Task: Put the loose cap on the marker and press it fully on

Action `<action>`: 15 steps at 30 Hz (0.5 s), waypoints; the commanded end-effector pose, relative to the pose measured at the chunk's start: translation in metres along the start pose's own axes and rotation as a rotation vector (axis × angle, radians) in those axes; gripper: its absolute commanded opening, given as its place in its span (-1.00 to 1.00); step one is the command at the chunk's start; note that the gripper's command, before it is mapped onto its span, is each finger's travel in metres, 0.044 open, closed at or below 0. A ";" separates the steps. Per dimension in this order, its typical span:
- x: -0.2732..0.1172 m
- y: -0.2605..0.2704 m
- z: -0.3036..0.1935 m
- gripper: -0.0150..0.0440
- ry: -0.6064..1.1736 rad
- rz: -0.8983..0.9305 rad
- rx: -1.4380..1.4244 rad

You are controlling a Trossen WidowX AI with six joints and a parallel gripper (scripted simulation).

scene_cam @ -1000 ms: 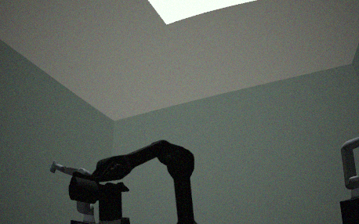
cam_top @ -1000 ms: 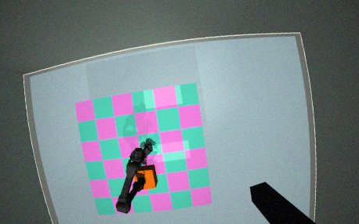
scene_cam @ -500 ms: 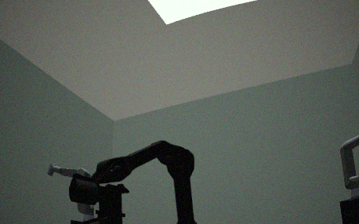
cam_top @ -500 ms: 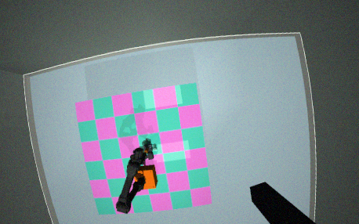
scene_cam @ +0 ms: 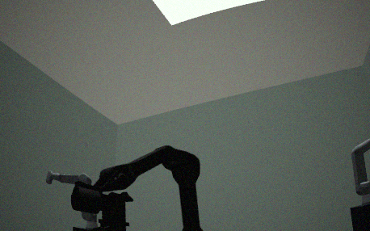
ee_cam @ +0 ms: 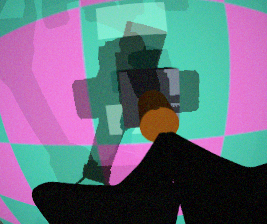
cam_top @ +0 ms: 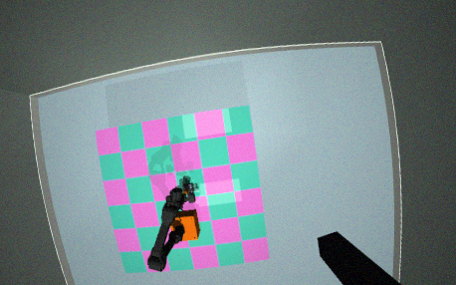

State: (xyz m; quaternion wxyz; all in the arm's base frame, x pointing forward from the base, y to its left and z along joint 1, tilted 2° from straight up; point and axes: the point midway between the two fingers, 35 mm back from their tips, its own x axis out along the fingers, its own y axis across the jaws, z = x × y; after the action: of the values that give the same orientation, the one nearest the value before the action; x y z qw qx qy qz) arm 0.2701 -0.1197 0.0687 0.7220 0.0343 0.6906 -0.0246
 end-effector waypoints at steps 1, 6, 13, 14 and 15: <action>0.008 0.001 -0.002 -0.49 0.007 0.003 0.007; 0.015 0.001 -0.002 -0.49 0.007 0.003 0.007; 0.025 0.001 -0.002 -0.49 0.007 0.003 0.007; 0.026 0.001 -0.002 -0.49 0.007 0.003 0.007; 0.028 0.001 -0.002 -0.49 0.007 0.003 0.007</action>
State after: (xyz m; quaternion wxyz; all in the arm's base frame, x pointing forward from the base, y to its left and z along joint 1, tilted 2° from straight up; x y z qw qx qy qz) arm 0.2708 -0.1194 0.0485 0.7223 0.0346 0.6902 -0.0251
